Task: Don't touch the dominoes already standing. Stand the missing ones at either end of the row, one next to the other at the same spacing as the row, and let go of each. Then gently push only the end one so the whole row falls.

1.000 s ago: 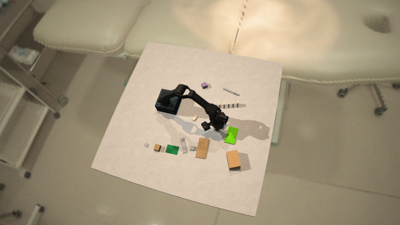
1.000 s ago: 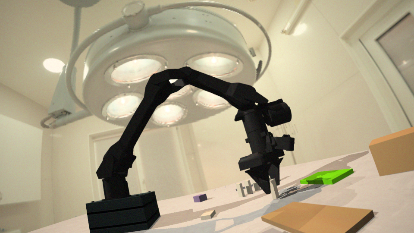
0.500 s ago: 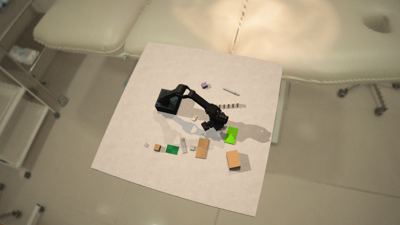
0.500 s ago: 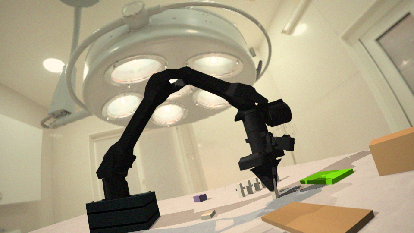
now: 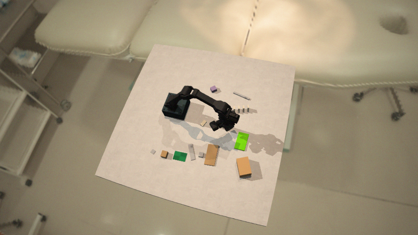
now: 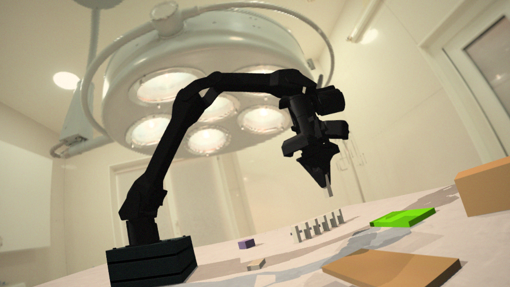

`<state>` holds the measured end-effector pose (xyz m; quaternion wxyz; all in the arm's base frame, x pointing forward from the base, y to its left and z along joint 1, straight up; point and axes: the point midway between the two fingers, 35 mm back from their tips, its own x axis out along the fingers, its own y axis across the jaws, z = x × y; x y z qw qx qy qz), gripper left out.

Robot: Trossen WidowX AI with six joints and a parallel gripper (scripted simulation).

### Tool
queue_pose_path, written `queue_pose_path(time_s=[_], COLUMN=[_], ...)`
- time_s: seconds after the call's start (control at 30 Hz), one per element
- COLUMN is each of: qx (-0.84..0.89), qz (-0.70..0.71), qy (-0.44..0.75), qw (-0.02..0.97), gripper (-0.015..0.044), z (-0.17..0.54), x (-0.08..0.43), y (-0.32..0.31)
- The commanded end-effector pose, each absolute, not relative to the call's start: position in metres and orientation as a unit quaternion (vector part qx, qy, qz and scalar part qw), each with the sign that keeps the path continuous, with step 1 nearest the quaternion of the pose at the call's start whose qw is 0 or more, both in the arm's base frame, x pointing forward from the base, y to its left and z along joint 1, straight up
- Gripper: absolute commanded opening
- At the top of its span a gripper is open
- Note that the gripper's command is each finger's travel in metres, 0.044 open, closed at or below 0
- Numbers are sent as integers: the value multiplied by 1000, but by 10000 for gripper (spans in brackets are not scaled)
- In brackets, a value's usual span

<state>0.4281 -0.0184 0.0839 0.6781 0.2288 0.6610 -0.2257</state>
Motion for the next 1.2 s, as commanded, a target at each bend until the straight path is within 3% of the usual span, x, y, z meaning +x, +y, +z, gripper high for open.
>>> queue_pose_path(time_s=[0.0,0.2,0.57,1.17], qx=[230,207,-137,-143], qz=[-224,-201,143,150], qy=[656,664,681,680], qw=[683,690,705,704], gripper=[107,107,107,107], z=[121,122,118,88], x=[422,418,329,332], y=[-18,-6,133,138])
